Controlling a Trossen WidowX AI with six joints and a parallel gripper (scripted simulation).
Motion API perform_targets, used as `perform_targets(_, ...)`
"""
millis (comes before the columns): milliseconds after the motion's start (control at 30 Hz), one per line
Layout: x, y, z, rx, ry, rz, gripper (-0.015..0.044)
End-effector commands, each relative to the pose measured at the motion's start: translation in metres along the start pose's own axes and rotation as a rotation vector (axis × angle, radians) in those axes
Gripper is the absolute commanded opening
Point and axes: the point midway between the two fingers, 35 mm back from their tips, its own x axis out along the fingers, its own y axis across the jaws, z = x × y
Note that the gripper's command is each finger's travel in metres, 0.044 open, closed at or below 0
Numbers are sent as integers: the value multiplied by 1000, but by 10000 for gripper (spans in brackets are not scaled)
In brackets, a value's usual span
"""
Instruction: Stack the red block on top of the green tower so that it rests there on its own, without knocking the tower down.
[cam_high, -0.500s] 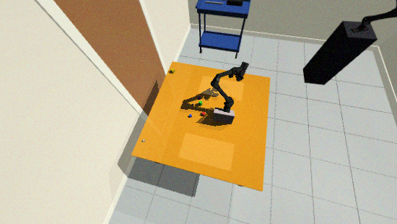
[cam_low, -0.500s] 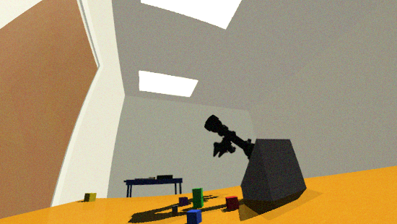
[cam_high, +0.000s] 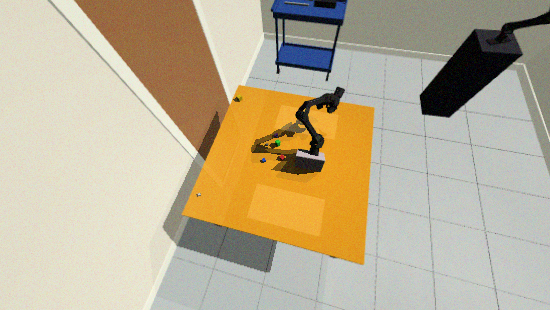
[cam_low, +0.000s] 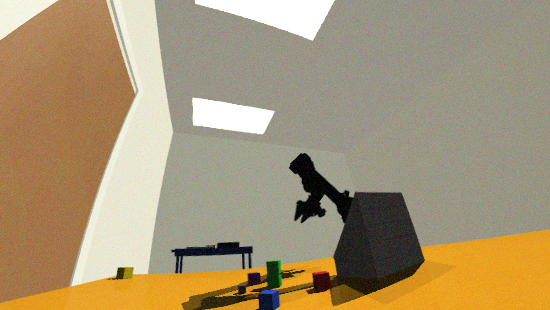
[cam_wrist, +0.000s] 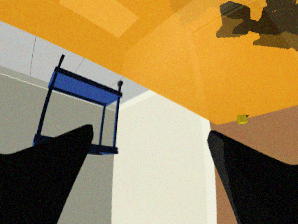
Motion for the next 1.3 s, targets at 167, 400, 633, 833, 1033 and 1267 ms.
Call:
perform_targets(167,31,-7,21,-25,-25,-121,440)
perform_targets(400,57,-21,35,-61,-52,-228,440)
perform_targets(633,82,-44,47,-118,-78,-346,440)
perform_targets(833,103,-70,56,-184,-99,-456,440)
perform_targets(1033,121,-100,64,-266,-117,-571,440)
perform_targets(1267,136,-140,72,-381,-131,-709,440)
